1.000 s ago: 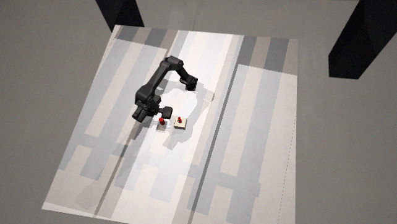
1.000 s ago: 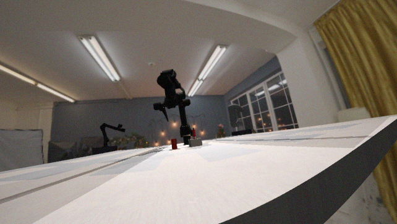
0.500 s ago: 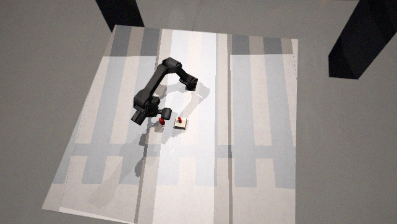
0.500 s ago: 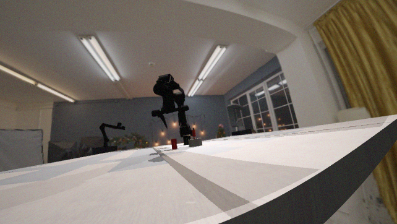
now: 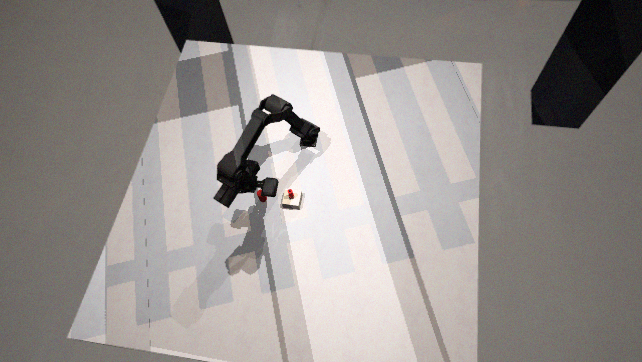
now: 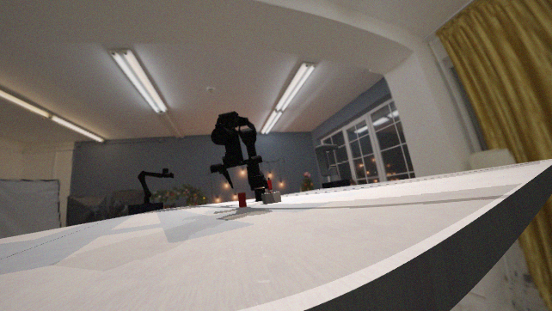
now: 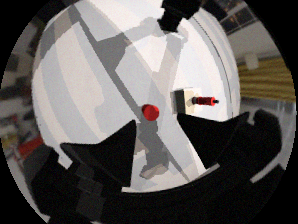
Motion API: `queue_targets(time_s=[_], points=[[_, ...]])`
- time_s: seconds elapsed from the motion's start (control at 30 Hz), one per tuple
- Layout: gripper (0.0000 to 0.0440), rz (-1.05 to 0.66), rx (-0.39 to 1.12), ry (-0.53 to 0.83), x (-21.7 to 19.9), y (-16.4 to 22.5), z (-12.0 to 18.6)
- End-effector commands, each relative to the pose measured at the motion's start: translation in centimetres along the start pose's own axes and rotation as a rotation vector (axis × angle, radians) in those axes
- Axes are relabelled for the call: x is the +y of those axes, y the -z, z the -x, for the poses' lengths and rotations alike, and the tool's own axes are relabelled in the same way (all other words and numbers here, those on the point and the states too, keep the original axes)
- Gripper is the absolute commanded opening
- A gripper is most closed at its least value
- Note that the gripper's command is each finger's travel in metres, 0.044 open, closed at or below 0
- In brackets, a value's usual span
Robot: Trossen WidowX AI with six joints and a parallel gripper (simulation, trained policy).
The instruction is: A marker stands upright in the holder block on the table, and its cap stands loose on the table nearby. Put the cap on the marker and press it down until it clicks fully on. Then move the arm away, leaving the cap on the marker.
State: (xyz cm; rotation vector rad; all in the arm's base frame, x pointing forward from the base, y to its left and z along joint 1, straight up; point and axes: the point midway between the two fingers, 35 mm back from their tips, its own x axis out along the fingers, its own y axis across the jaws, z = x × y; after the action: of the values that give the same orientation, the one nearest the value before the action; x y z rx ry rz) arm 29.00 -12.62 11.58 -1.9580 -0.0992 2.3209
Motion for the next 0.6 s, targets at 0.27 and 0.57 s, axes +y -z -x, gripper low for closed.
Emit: queue_targets(time_s=[0.27,0.57], points=[[0.0277,0.050,-0.022,0.009,0.3,0.3,-3.3],[0.0255,0.102,-0.035,-0.004,0.5,0.2,-5.3]])
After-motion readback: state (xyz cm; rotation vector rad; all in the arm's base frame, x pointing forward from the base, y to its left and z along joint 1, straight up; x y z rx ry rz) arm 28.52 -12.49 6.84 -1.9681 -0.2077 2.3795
